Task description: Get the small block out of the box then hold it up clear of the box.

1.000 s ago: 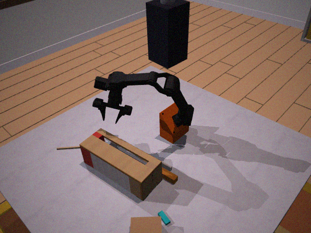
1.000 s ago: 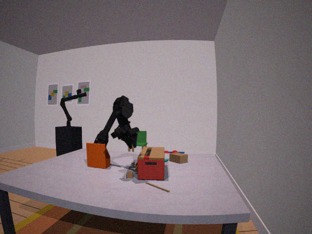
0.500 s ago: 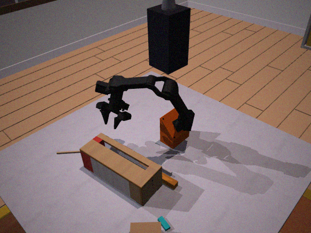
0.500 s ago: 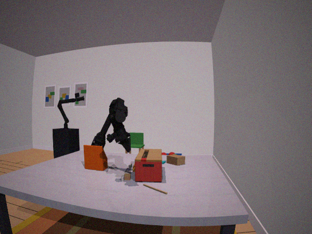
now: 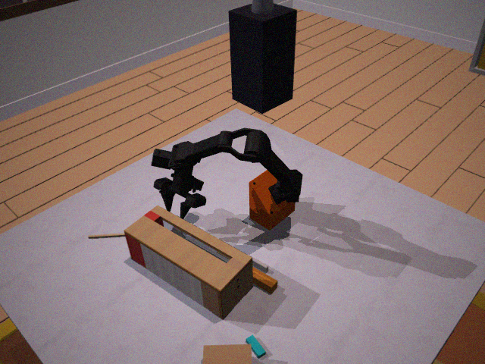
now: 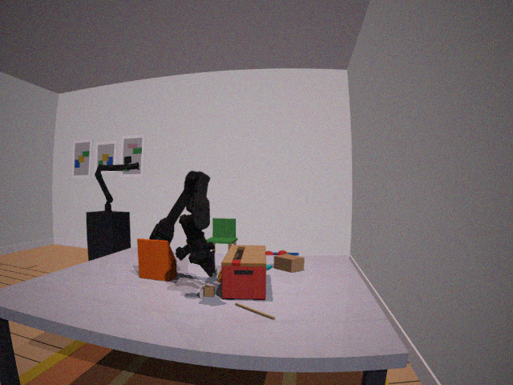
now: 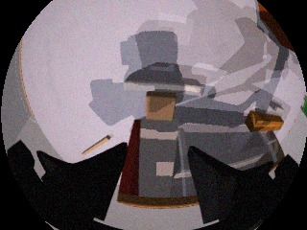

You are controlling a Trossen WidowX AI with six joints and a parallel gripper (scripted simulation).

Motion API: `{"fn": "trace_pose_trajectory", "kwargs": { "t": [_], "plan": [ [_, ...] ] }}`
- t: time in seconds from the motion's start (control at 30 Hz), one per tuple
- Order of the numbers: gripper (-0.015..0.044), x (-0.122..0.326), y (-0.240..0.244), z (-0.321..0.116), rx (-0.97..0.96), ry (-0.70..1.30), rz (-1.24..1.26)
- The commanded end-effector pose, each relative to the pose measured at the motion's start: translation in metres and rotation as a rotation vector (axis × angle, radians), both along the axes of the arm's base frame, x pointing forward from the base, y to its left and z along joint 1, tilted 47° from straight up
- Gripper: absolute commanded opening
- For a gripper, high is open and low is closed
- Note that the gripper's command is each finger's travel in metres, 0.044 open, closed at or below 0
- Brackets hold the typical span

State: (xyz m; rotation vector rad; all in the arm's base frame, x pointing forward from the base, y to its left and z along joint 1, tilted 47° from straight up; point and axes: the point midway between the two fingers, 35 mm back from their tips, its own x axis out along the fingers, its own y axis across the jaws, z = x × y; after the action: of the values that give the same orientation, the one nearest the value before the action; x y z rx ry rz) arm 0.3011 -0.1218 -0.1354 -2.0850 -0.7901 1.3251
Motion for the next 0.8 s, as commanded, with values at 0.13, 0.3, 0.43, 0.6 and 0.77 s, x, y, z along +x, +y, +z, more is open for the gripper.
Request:
{"fn": "trace_pose_trajectory", "kwargs": {
  "t": [0.13, 0.3, 0.43, 0.6, 0.77],
  "plan": [
    [0.0285, -0.002, 0.01, -0.009, 0.004, -0.002, -0.009],
    [0.0285, -0.002, 0.016, -0.015, 0.004, -0.002, -0.009],
    [0.0285, -0.001, 0.02, -0.02, 0.003, -0.002, -0.009],
    [0.0285, -0.001, 0.026, -0.025, 0.004, -0.002, -0.009],
    [0.0285, -0.002, 0.032, -0.031, 0.004, -0.002, -0.009]
  ]
}}
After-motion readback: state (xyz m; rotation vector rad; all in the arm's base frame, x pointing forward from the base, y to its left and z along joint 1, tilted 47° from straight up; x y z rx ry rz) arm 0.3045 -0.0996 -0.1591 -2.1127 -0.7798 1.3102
